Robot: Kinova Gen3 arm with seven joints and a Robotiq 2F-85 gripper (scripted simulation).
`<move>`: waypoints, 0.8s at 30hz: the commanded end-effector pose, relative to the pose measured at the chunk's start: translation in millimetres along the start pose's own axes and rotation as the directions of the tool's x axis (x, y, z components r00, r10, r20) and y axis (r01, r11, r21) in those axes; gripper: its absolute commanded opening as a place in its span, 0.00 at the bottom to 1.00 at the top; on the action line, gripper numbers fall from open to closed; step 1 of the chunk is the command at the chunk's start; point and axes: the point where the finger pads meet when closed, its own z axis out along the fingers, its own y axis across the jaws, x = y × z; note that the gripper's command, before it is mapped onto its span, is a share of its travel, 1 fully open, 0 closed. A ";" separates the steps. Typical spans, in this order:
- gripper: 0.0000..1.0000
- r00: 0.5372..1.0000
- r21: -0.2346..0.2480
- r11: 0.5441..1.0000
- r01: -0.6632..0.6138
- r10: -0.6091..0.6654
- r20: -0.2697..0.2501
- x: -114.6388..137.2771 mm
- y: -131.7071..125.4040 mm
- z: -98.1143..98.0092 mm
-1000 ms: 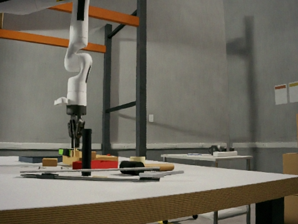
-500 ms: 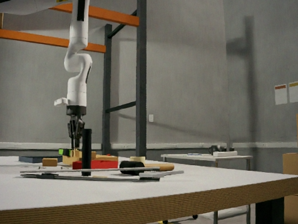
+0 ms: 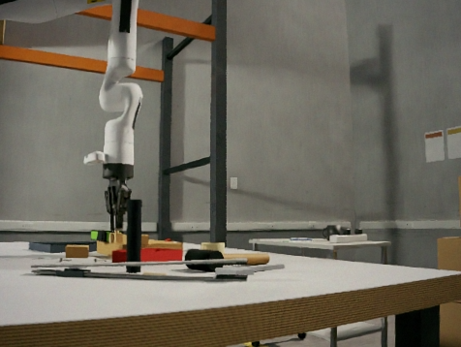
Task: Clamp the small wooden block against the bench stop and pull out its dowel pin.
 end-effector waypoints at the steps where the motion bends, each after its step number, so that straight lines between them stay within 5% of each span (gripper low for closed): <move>1: 0.34 1.000 0.001 1.000 0.000 0.000 0.001 -0.6 -0.2 -0.6; 15: 0.34 1.000 0.001 1.000 0.000 0.000 0.001 -0.6 -0.2 -0.6; 24: 0.22 1.000 0.001 1.000 0.000 0.000 0.001 -0.6 -0.2 -0.6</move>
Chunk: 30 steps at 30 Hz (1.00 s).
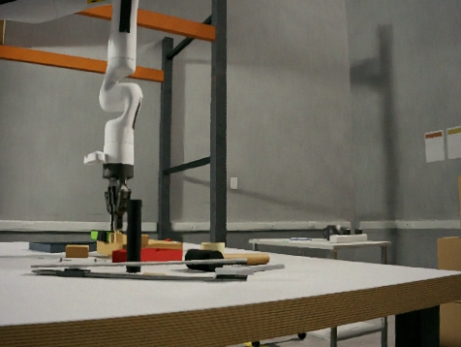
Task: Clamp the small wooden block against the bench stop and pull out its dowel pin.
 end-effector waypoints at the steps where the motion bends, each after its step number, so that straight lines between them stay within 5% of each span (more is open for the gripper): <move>1: 0.22 1.000 0.001 1.000 0.000 0.000 0.001 -0.6 -0.2 -0.6; 13: 0.16 1.000 0.001 1.000 0.000 0.000 0.001 -0.6 -0.2 -1.0; 14: 0.10 1.000 0.001 1.000 0.000 0.000 0.001 -0.6 -0.2 -1.0; 30: 0.10 1.000 0.001 1.000 0.000 0.000 0.001 -0.6 -0.2 -1.3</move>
